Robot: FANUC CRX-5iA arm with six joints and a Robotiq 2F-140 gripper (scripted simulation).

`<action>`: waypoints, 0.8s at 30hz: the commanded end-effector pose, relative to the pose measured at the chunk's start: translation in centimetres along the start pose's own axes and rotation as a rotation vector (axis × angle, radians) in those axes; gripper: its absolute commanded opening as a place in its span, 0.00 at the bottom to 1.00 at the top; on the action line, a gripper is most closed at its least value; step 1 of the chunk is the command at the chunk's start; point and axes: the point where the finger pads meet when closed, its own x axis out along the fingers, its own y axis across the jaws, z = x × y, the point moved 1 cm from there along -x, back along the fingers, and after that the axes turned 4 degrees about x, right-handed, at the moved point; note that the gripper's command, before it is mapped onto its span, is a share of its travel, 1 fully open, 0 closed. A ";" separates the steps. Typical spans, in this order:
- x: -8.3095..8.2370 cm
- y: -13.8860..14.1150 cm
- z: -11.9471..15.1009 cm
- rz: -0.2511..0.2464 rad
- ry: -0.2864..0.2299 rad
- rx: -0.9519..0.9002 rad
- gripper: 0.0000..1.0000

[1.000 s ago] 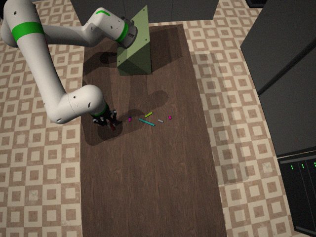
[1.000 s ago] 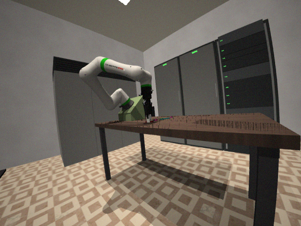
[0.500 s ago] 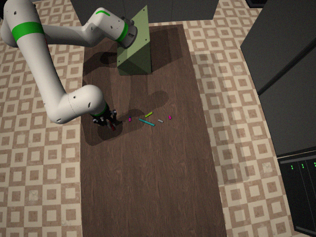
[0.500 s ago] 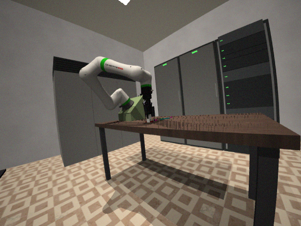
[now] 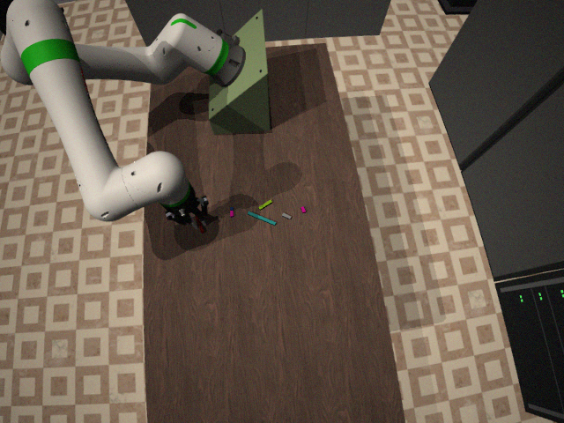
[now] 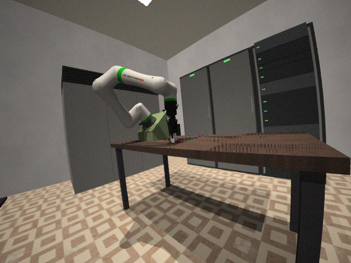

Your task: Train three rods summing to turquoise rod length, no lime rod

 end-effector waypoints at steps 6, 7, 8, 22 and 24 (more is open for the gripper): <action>0.0 0.0 0.0 0.000 0.000 0.000 0.03; 0.0 0.0 0.0 0.000 0.000 0.000 0.03; 0.0 0.0 0.0 0.000 0.000 0.000 0.03; 0.0 0.0 0.0 0.000 0.000 0.000 0.03; 0.0 0.0 0.0 0.000 0.000 0.000 0.03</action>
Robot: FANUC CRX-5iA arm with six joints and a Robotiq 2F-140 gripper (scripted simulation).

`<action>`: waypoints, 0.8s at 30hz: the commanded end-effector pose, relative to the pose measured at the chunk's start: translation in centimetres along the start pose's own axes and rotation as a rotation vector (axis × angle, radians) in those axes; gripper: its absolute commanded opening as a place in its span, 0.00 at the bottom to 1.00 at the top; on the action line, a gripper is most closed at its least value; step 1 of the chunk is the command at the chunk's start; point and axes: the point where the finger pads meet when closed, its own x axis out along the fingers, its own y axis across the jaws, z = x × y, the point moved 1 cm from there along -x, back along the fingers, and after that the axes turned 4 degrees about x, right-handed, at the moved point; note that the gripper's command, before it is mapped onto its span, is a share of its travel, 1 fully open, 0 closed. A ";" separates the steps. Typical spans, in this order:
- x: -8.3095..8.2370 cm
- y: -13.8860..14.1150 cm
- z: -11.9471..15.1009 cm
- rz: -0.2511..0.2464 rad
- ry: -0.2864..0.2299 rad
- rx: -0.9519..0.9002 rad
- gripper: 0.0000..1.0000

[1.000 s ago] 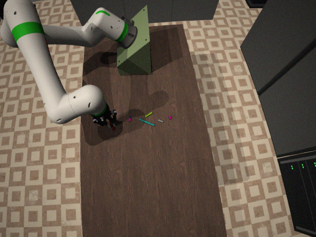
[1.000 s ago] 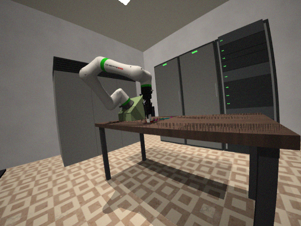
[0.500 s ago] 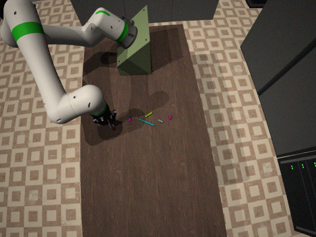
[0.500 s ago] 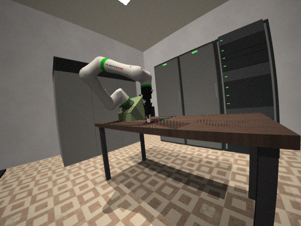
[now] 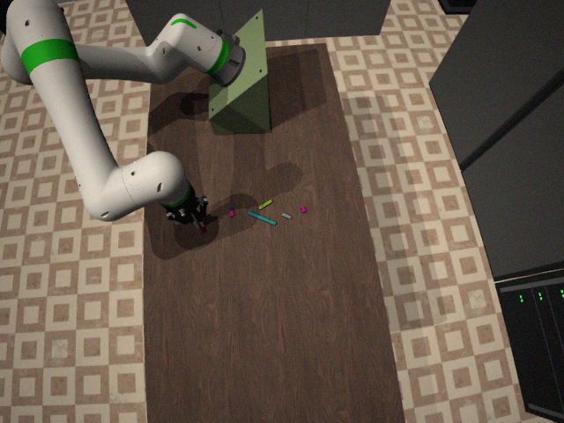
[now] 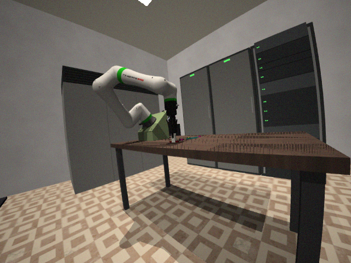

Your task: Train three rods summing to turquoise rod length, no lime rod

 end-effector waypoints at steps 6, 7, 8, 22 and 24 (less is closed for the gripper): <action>0.0 0.0 0.0 0.000 0.000 0.000 0.03; 0.0 0.0 0.0 0.000 0.000 0.000 0.03; 0.0 0.0 0.0 0.000 0.000 0.000 0.03; -2.1 0.0 0.0 0.000 0.000 0.000 0.03; -3.5 0.0 0.0 0.000 0.000 0.000 0.03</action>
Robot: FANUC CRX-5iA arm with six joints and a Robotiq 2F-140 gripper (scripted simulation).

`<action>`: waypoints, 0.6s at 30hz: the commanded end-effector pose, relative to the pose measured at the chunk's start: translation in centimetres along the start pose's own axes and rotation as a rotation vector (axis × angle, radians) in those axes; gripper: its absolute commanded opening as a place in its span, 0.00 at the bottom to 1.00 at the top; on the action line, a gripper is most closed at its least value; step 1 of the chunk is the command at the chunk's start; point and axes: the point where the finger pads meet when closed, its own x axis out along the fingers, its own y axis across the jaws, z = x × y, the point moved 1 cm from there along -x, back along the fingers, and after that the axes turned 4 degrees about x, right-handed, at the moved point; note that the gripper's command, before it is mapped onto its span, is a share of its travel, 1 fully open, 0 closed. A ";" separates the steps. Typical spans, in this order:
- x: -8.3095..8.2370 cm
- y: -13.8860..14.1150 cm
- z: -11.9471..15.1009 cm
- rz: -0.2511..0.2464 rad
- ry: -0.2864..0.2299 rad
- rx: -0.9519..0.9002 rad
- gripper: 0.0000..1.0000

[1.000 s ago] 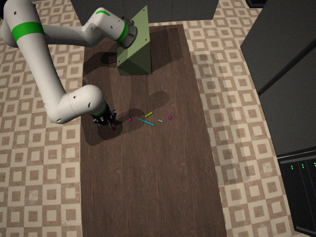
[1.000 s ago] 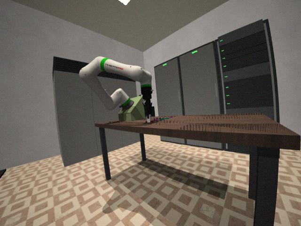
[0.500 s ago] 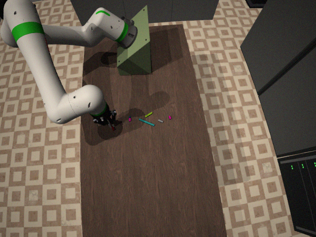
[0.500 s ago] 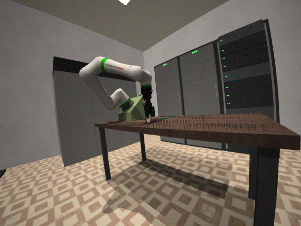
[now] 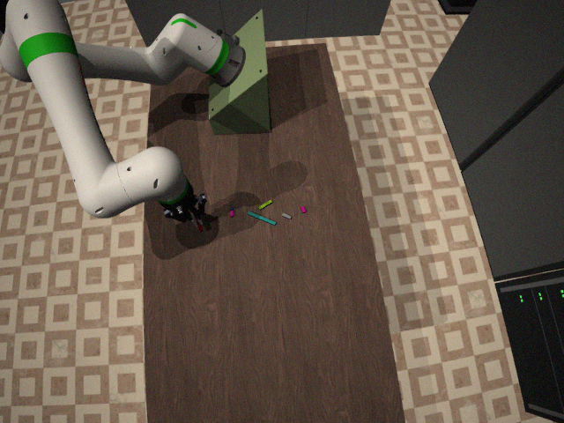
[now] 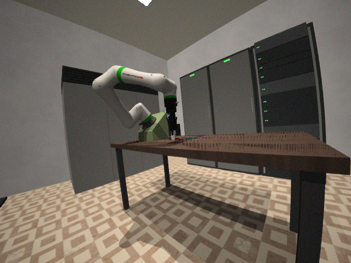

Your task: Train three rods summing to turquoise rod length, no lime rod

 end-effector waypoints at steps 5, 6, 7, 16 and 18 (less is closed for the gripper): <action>-5.3 0.0 0.0 0.000 0.000 0.000 0.03; -5.9 0.0 0.0 0.000 0.000 0.000 0.03; -6.5 0.0 0.0 0.000 0.000 0.000 0.03; -8.0 0.0 0.0 0.000 0.000 0.000 0.03; -8.0 0.0 0.0 0.000 0.000 0.000 0.03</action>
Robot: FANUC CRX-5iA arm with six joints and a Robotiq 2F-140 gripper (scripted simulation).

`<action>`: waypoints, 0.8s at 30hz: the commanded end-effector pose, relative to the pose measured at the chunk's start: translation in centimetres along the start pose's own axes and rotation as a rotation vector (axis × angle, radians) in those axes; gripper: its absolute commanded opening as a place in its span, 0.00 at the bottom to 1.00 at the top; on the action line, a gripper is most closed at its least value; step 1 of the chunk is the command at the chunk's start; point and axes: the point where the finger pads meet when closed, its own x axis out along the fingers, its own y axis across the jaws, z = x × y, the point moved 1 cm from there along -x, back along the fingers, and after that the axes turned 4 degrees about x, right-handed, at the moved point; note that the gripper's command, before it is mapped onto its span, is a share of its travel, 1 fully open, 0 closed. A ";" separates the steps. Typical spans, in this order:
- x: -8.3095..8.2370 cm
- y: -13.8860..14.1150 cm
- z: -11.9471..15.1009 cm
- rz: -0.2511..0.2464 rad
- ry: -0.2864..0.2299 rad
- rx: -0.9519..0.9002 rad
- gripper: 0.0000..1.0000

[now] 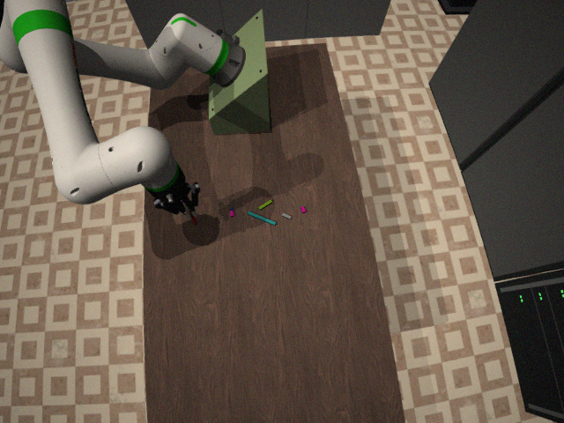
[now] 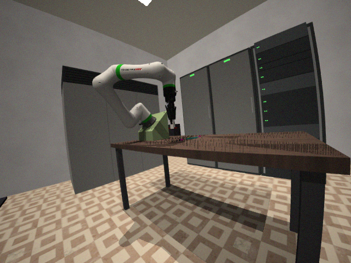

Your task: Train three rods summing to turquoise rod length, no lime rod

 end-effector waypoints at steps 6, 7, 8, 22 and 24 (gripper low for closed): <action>-0.1 0.7 0.5 0.000 -0.001 0.024 0.03; -0.1 2.0 1.2 0.001 -0.001 0.066 0.03; -0.1 3.9 2.2 0.002 -0.001 0.123 0.03; -0.1 10.2 4.8 0.000 0.000 0.314 0.03; -0.1 10.2 4.8 0.000 0.000 0.314 0.03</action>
